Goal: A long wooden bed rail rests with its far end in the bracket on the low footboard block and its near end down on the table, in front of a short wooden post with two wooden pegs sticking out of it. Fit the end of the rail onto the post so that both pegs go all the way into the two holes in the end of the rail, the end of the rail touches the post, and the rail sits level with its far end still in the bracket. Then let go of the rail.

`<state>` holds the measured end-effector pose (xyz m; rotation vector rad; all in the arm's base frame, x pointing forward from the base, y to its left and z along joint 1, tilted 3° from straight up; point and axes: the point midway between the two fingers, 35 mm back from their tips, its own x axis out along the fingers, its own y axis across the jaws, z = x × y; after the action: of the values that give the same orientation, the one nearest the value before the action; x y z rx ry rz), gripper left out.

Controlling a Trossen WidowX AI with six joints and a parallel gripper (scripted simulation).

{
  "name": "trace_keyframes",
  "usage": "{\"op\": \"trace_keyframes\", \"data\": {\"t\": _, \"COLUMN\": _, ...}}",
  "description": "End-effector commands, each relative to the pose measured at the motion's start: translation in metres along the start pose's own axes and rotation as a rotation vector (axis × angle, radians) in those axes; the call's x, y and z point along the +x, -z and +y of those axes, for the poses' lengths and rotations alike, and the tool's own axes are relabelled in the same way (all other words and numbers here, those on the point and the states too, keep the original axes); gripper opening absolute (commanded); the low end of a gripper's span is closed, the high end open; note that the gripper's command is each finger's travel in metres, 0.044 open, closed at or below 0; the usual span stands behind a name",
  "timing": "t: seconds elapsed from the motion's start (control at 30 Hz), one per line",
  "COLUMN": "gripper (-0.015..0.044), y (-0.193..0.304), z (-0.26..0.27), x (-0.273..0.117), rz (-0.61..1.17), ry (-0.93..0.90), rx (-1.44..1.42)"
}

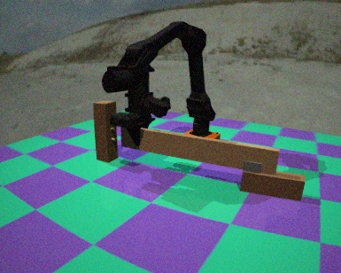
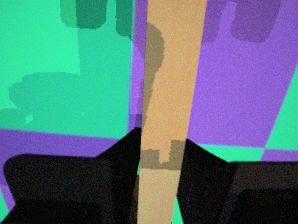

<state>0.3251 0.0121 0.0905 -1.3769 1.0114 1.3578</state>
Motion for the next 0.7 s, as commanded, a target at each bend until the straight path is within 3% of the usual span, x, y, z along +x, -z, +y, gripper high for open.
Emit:
{"op": "trace_keyframes", "data": {"t": 0.0, "gripper": 0.0000, "y": 0.0026, "z": -0.0018, "x": -0.0016, "rz": 0.002, "ry": 0.005, "rx": -0.001}}
{"op": "trace_keyframes", "data": {"t": 0.67, "gripper": 0.0000, "y": 0.0088, "z": -0.0024, "x": -0.0008, "rz": 0.003, "ry": 0.005, "rx": -0.001}}
